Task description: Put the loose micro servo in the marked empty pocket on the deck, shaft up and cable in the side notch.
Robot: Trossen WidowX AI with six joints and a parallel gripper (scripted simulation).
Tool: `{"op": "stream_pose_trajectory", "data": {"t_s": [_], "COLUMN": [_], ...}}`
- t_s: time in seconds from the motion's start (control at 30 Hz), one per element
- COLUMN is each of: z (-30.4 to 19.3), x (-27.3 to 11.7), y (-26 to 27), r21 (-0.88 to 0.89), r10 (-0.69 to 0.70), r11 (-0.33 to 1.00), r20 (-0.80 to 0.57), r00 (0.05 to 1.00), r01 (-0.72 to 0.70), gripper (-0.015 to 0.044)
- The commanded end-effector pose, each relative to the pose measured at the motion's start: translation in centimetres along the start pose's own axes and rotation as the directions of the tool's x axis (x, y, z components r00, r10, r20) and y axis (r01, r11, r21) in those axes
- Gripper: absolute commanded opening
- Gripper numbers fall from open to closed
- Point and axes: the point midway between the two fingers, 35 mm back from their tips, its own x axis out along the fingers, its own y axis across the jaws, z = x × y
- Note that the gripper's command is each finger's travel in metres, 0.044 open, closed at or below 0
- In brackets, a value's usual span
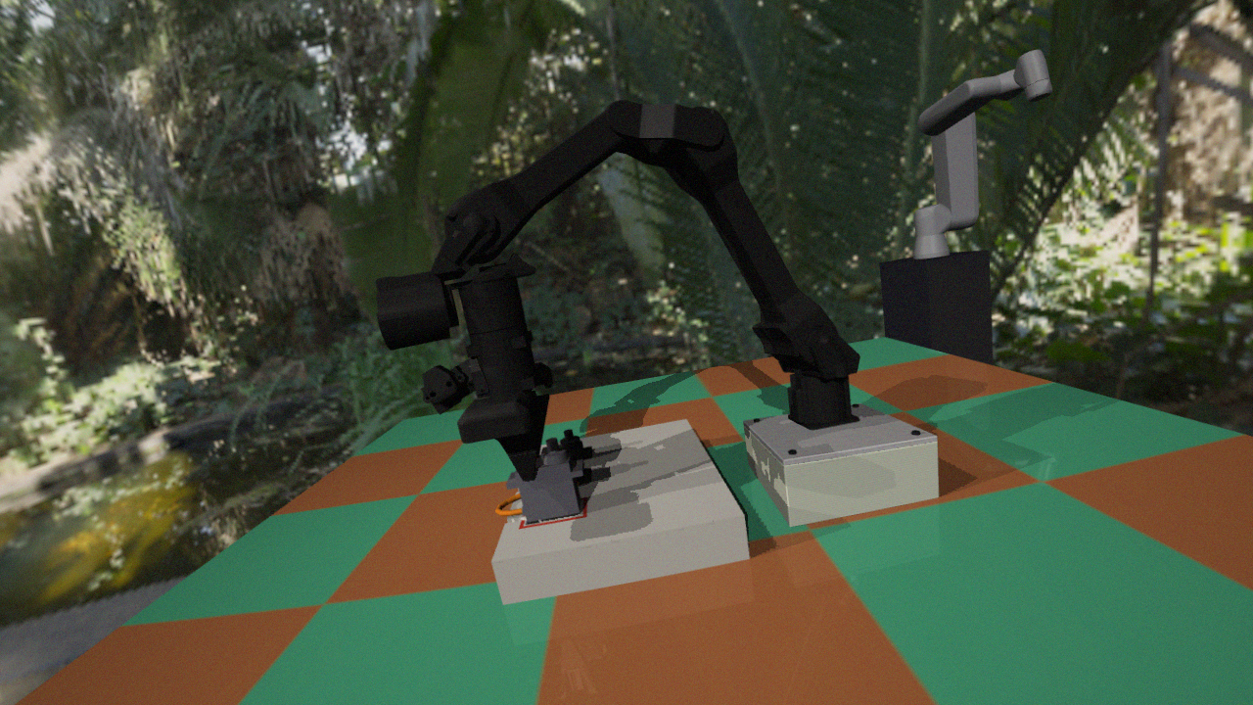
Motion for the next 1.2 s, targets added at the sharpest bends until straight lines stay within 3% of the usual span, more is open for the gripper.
{"op": "stream_pose_trajectory", "data": {"t_s": [0.0,1.17], "z": [0.1,0.1], "x": [0.4,3.4], "y": [-0.1,-0.1], "r21": [-0.005,-0.005], "r10": [-0.003,-0.003], "r11": [1.0,1.0], "r20": [0.004,0.004], "r00": [1.0,1.0], "r01": [0.003,0.003], "gripper": [0.0,0.0]}}
